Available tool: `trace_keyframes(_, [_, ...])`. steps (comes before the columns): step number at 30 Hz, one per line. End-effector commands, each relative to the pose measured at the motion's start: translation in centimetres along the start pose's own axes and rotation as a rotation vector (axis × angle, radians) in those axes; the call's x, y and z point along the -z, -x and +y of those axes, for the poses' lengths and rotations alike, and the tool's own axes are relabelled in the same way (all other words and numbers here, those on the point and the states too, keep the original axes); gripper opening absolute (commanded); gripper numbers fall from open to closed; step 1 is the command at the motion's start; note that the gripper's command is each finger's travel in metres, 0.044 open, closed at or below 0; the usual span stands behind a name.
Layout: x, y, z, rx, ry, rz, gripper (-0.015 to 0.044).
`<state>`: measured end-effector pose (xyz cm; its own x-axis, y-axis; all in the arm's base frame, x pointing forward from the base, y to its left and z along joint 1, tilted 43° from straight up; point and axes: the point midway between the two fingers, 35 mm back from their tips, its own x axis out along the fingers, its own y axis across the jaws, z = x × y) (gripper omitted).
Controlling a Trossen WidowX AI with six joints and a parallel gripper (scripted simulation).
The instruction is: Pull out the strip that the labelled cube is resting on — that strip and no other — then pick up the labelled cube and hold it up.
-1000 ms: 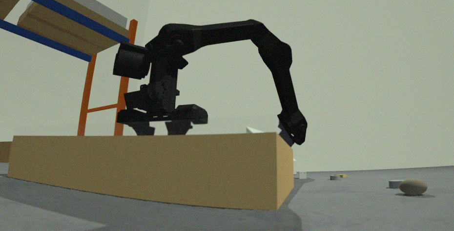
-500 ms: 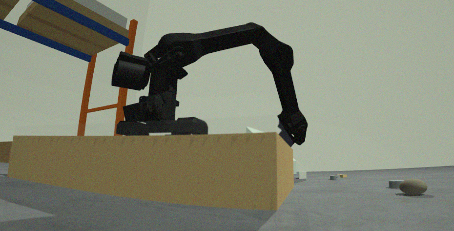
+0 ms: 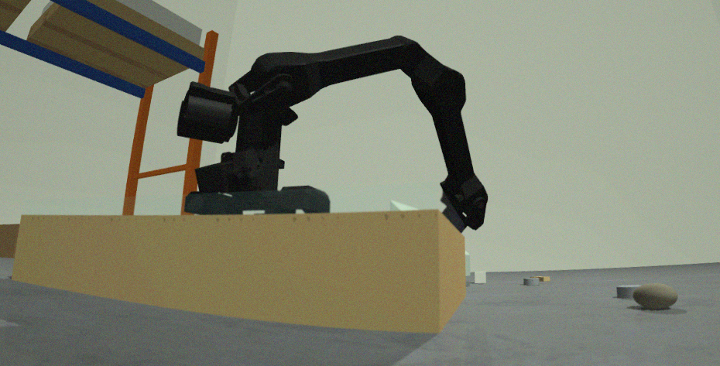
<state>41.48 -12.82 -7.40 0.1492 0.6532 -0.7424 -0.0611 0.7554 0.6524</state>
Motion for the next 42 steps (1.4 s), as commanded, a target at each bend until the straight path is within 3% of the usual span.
trace_keyframes(1, [0.4, 0.4, 0.1, 0.000, 0.000, 0.000, 0.0000])
trace_keyframes(17, [5.4, 4.1, 2.1, -0.001, -0.008, 0.001, 0.0000])
trace_keyframes(42, [12.3, 4.2, 4.9, -0.003, -0.011, 0.004, 0.0000])
